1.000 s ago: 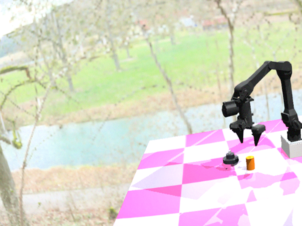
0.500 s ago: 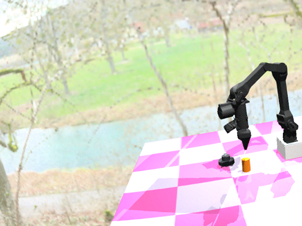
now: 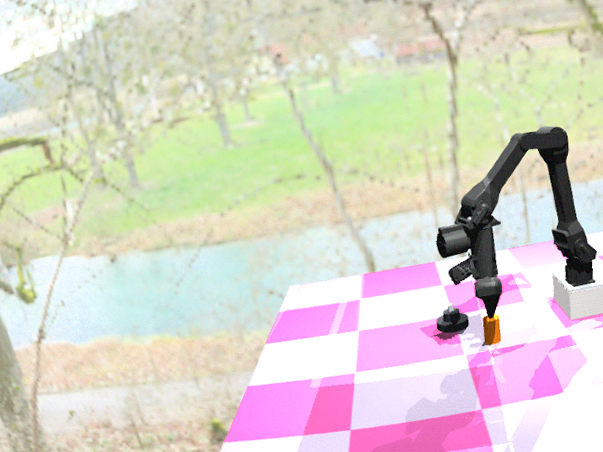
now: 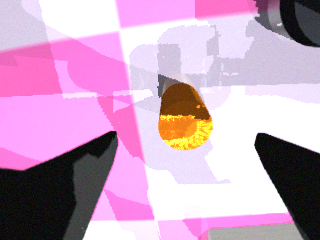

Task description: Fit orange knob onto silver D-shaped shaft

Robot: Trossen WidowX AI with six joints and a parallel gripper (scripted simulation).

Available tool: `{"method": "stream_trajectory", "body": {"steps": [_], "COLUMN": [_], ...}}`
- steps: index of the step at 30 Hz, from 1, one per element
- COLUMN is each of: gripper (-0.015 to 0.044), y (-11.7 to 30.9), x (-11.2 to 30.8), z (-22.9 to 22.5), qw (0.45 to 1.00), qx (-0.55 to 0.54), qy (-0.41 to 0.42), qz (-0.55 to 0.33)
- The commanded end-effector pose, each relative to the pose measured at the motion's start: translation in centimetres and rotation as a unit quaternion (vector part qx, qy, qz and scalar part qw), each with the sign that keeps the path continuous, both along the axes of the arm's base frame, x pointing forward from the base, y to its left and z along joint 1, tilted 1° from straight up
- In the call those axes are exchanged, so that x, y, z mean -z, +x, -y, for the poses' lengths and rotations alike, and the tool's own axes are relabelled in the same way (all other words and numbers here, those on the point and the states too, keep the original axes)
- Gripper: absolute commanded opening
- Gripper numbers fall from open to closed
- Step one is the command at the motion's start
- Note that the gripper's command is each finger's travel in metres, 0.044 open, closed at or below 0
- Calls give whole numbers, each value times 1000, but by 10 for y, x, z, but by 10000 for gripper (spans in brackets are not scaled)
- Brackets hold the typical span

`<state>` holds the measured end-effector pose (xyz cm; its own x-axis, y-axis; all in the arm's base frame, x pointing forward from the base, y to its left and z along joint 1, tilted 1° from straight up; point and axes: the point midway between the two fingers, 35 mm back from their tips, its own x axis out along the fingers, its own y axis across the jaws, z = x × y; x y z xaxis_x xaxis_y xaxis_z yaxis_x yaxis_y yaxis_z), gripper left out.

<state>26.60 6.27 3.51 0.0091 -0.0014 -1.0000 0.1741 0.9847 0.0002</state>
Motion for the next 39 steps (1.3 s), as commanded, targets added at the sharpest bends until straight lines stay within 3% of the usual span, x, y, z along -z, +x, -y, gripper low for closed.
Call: {"method": "stream_trajectory", "body": {"steps": [1, 39], "gripper": [440, 440], "y": [0, -1], "x": [5, 66], "z": [0, 1], "qw": [1000, 1000], "qx": [2, 2], "qy": [-2, -2], "qz": [-1, -1]}}
